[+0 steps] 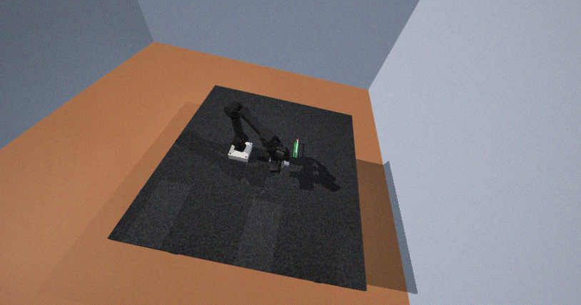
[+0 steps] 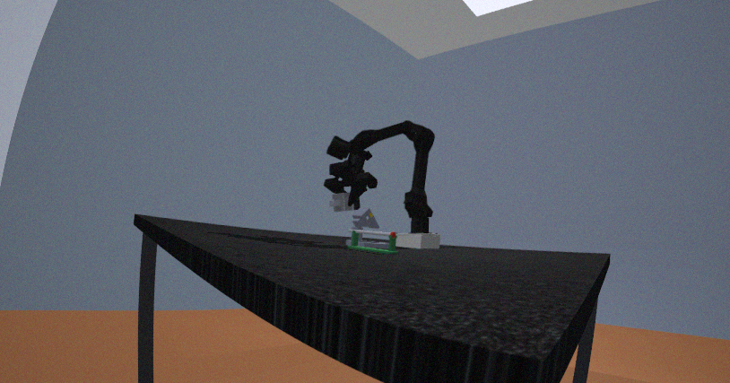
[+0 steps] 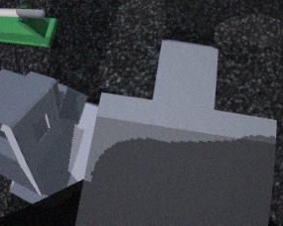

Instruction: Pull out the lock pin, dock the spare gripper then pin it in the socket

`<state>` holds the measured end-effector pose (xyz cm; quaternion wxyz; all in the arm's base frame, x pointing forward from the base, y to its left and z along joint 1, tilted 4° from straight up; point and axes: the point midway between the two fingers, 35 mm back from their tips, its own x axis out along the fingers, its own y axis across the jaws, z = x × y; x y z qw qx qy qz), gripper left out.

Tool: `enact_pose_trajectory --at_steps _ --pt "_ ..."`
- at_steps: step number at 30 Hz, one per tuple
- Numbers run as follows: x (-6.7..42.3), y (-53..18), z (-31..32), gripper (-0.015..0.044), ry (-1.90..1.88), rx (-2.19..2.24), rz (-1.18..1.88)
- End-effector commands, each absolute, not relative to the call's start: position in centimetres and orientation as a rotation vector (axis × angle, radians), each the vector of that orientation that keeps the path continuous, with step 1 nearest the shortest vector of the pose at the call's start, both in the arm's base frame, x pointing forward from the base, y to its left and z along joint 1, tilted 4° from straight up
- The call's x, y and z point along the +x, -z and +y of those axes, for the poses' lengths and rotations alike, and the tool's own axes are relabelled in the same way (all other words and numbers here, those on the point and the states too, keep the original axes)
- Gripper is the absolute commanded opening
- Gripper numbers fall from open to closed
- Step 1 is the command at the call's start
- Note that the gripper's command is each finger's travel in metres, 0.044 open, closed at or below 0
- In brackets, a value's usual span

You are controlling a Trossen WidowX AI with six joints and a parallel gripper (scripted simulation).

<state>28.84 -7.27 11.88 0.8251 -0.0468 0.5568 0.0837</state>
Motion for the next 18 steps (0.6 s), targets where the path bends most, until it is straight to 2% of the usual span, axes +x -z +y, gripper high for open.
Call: enact_pose_trajectory --at_steps 1,18 --pt "28.7 -12.2 -6.3 0.0 -0.17 -0.08 1.223" --pt "26.3 -12.1 -2.4 0.0 -0.125 -0.031 1.448"
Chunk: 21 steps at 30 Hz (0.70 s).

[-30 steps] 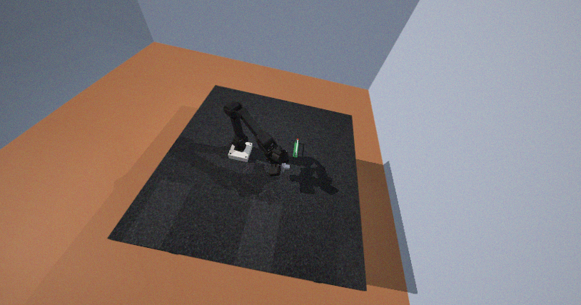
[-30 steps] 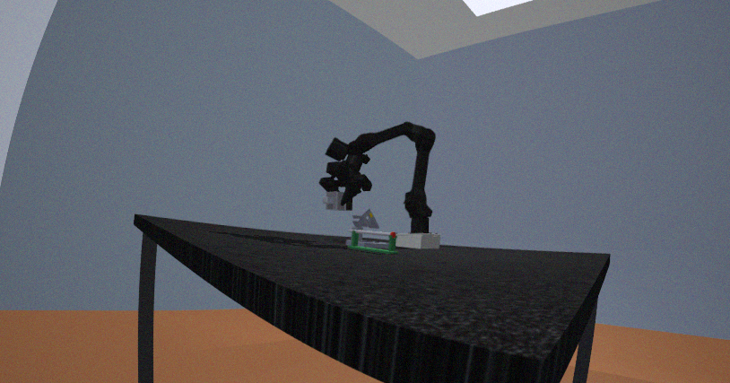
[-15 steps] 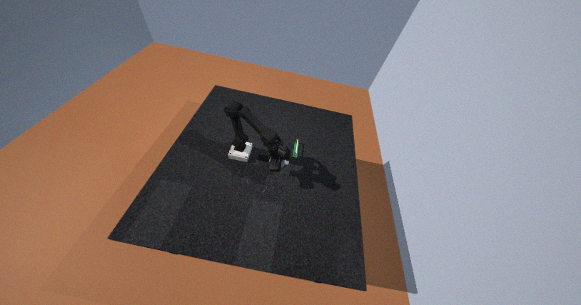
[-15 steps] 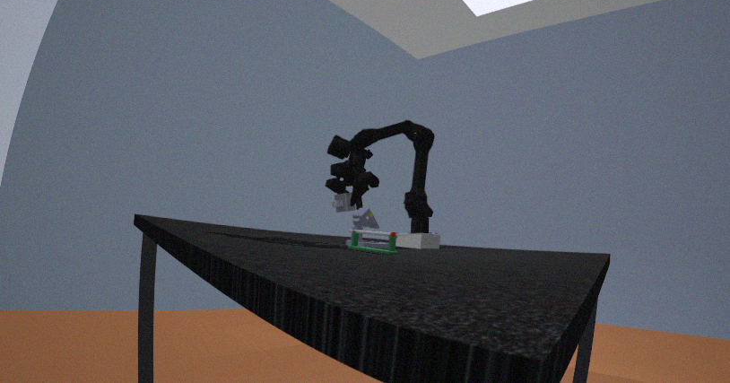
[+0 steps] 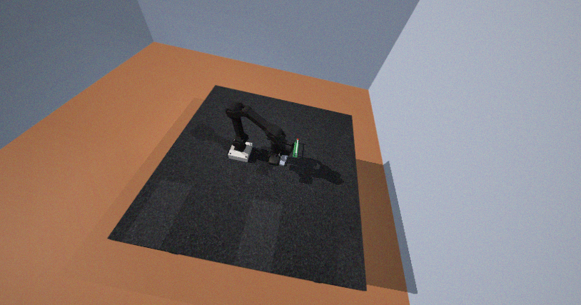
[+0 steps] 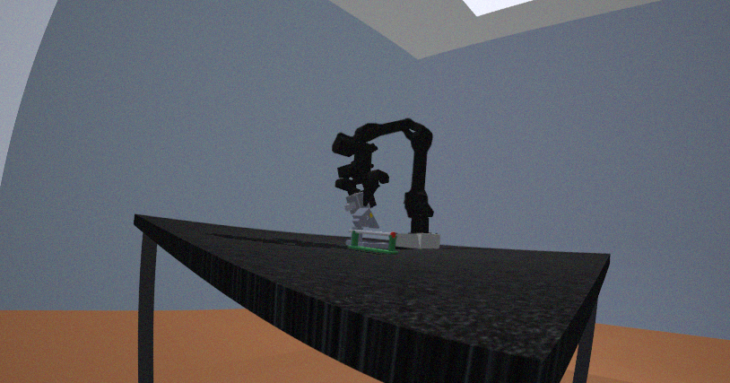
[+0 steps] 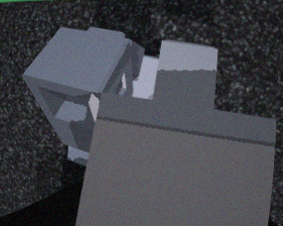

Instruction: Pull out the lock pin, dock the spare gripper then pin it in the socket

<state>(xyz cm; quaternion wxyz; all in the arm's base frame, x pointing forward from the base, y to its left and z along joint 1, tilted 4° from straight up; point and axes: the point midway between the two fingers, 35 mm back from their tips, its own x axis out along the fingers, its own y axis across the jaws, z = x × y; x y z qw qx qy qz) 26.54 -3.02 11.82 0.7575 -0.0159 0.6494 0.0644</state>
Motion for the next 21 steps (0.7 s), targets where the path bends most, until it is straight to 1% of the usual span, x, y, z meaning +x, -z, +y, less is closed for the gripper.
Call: enact_pose_trajectory --at_steps 1,7,21 --pt "26.1 -12.1 -2.2 0.0 -0.121 -0.03 1.461" --pt "26.3 -12.8 -1.7 0.0 -0.164 -0.083 1.432" --pt "24.9 -13.2 0.9 0.0 -0.14 -0.055 1.513"
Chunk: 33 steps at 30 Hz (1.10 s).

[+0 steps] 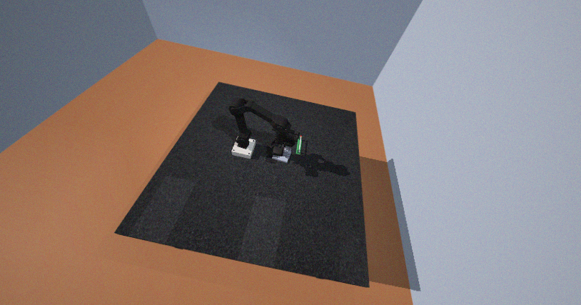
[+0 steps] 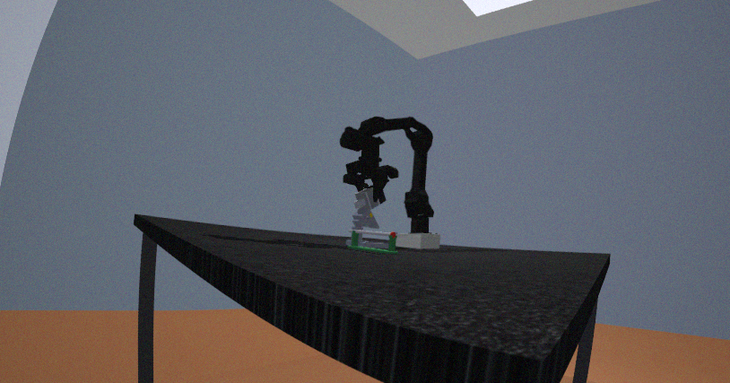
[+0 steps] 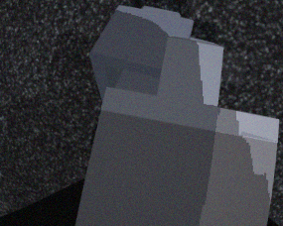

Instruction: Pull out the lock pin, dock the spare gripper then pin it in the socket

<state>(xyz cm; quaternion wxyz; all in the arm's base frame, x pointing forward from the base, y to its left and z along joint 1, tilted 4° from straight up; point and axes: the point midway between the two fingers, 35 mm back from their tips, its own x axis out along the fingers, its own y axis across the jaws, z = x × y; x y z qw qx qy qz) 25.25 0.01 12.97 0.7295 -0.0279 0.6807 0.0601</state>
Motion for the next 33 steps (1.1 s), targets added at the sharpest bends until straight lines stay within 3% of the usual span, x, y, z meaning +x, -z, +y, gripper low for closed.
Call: enact_pose_trajectory --at_steps 1,18,33 --pt "24.8 -13.3 1.0 0.0 -0.135 -0.053 1.521" --pt "21.2 -14.4 3.3 0.0 0.047 -0.073 1.744" --pt "22.4 -13.5 3.4 0.0 0.014 -0.067 1.752"
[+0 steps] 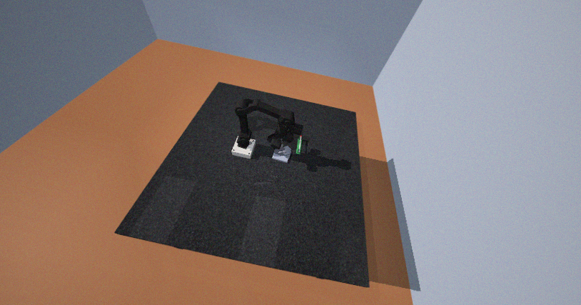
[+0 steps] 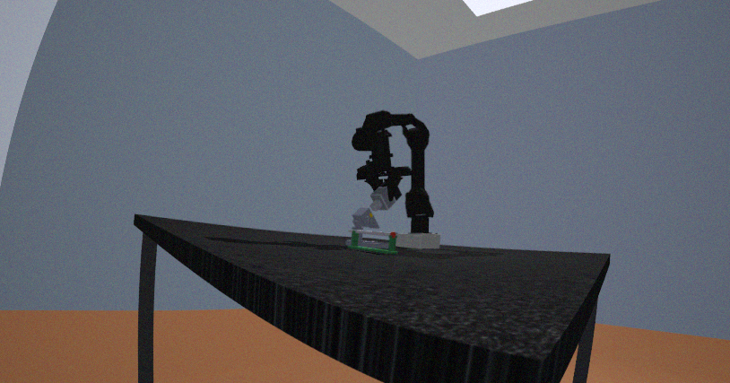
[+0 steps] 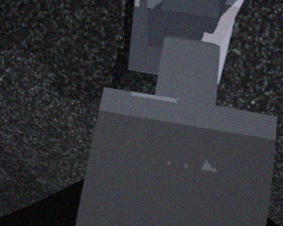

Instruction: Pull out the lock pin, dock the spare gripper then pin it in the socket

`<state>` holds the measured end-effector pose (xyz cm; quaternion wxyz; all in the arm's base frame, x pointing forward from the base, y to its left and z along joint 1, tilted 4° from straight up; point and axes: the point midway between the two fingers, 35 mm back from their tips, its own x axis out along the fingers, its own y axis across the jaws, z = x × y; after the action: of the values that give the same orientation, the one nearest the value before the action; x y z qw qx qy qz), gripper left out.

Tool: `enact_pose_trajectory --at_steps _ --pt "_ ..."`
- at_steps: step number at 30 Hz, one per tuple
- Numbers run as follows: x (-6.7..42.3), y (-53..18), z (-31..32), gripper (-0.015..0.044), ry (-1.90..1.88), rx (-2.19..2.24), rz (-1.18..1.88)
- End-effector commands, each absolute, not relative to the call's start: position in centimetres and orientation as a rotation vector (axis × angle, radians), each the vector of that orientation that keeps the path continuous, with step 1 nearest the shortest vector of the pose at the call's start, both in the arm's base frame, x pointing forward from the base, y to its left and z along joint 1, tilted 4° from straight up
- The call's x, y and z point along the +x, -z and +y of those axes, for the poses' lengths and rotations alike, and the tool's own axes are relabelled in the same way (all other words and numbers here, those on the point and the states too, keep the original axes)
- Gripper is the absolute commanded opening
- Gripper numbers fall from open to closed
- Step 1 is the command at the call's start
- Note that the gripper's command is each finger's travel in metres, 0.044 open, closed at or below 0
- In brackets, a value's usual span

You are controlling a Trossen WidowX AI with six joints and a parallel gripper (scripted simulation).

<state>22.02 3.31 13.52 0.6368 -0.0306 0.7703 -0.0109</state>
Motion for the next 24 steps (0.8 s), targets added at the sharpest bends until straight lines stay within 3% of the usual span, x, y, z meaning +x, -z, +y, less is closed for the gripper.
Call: enact_pose_trajectory --at_steps 1,24 --pt "22.5 -13.5 3.4 0.0 0.016 -0.067 1.752" --pt "24.7 -11.6 3.2 0.0 0.026 -0.065 1.747"
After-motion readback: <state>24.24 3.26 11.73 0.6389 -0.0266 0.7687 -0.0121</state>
